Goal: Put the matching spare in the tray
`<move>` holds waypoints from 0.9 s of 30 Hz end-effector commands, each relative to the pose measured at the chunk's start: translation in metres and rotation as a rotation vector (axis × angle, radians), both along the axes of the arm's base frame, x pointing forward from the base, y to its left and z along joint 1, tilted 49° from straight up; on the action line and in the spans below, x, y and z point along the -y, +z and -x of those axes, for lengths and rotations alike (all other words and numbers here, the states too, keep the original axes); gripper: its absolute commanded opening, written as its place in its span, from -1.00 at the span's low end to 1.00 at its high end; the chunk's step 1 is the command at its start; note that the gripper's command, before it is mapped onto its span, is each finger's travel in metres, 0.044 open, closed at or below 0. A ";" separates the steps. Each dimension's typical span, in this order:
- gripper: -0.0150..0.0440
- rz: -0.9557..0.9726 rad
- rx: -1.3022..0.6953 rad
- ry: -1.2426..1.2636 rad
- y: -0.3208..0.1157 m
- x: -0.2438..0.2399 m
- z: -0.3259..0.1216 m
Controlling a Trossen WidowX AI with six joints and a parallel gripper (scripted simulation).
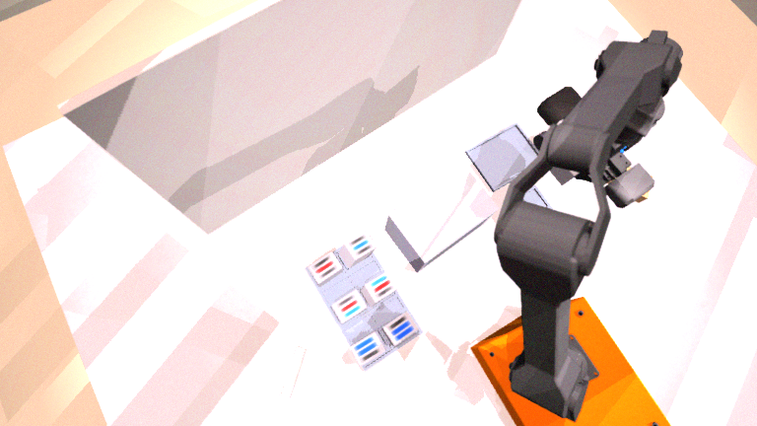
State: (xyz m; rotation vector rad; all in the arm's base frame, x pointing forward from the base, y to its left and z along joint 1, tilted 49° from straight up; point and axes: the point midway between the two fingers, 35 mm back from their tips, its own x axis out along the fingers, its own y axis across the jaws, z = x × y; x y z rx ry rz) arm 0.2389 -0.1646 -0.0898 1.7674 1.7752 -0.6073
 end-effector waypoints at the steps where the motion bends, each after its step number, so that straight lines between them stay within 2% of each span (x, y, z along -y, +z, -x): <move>1: -0.49 0.005 0.003 -0.004 0.000 0.004 -0.013; 27: -0.49 0.001 0.010 -0.004 0.000 0.006 -0.101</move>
